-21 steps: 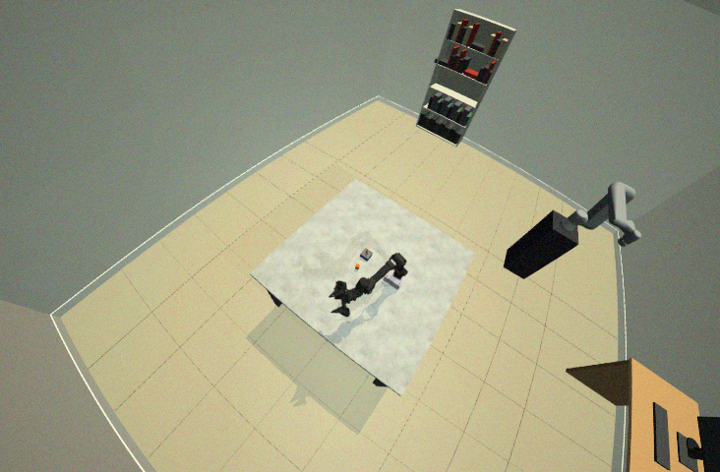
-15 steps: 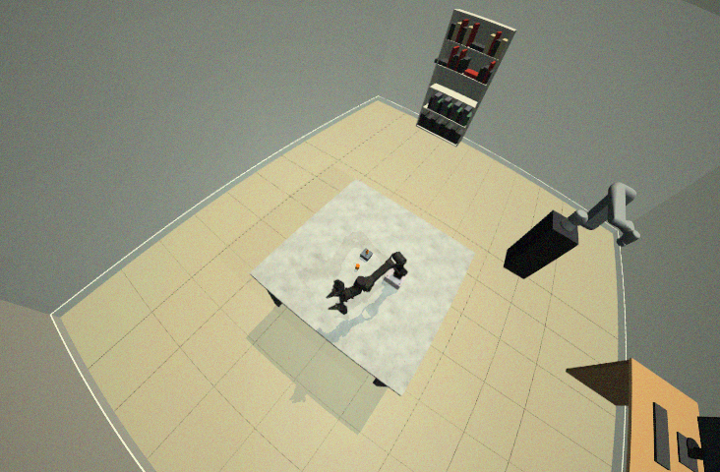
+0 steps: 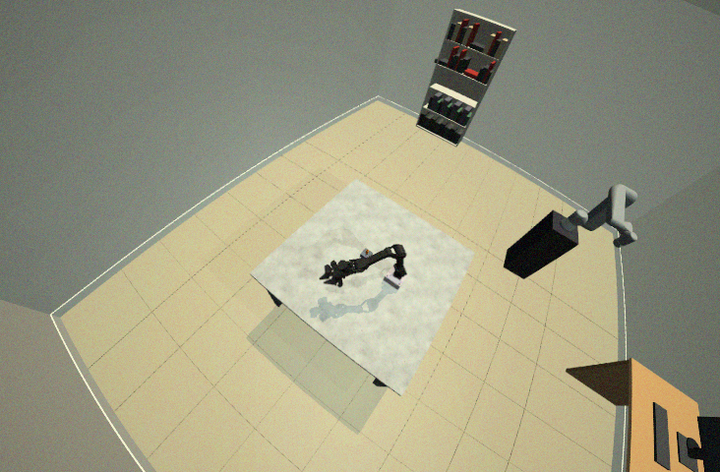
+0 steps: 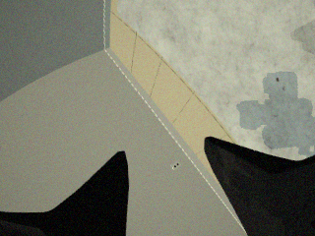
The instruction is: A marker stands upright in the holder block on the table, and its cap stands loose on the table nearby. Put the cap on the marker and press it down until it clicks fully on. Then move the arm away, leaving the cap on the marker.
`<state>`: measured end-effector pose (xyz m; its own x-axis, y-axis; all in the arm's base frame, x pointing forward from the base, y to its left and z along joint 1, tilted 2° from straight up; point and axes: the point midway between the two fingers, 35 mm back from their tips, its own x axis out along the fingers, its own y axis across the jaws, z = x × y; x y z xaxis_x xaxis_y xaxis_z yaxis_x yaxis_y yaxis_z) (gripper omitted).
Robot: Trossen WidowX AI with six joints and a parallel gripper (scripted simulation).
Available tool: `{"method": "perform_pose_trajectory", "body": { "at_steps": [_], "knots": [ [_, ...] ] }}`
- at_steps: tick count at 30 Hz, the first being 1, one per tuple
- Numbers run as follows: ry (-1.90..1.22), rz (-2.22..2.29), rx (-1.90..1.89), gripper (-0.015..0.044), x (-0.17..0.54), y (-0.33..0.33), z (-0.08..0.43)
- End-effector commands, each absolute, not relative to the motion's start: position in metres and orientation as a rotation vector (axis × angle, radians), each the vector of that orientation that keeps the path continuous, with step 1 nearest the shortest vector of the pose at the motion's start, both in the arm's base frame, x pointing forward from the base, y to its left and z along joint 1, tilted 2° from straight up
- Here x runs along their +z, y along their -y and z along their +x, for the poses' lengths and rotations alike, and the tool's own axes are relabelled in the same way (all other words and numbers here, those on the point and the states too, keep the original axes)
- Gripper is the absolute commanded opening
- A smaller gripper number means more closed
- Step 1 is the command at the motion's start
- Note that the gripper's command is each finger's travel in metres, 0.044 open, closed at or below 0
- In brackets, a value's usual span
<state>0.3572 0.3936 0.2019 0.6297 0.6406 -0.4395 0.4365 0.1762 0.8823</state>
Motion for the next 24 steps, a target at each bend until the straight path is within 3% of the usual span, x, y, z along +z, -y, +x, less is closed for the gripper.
{"method": "perform_pose_trajectory", "body": {
  "at_steps": [1, 9, 17, 24],
  "knots": [
    [-1.006, 1.232, -0.023, 0.024, 0.16, -0.328, 0.367],
    [-1.155, 0.895, -0.327, 0.024, 0.11, -0.216, 0.349],
    [-1.411, 0.597, -0.57, 0.024, 0.089, -0.115, 0.291],
    [-1.444, 0.569, -0.591, 0.024, 0.089, -0.102, 0.287]
  ]
}}
